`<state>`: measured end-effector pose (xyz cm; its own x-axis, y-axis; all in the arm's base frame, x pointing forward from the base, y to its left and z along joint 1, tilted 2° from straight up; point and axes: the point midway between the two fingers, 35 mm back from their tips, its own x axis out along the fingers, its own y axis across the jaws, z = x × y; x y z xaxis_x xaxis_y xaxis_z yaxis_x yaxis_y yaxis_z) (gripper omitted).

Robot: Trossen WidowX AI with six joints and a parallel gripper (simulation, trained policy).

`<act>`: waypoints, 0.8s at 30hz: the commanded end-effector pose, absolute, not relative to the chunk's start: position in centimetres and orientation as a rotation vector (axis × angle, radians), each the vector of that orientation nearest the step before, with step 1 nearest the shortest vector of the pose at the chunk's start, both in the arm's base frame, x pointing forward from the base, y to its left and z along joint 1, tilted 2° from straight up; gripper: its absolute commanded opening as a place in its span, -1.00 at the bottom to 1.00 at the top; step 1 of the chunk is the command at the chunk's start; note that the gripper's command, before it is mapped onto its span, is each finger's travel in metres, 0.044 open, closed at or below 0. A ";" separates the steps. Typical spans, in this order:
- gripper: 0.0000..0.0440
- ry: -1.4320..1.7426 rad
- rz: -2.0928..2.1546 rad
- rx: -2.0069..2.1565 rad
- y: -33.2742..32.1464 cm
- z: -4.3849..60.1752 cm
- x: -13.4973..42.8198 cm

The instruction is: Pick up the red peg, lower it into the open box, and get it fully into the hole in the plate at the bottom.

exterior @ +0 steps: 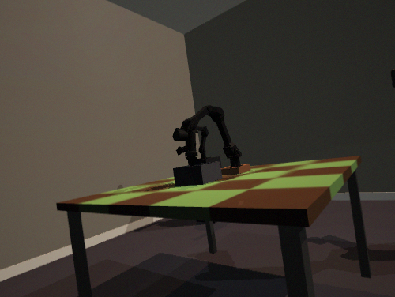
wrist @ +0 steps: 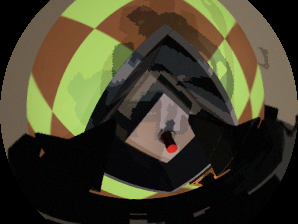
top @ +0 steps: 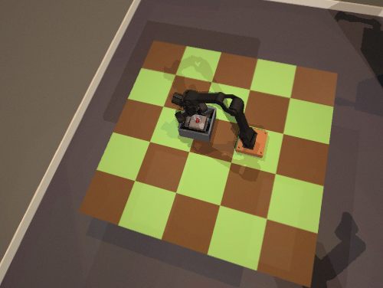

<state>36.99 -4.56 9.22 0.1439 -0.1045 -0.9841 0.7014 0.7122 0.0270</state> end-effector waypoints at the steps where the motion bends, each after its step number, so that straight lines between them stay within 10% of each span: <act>1: 1.00 1.288 -0.570 0.586 -3.9 10.3 38.6; 24: 1.00 1.240 -0.419 0.613 -1.6 14.3 42.7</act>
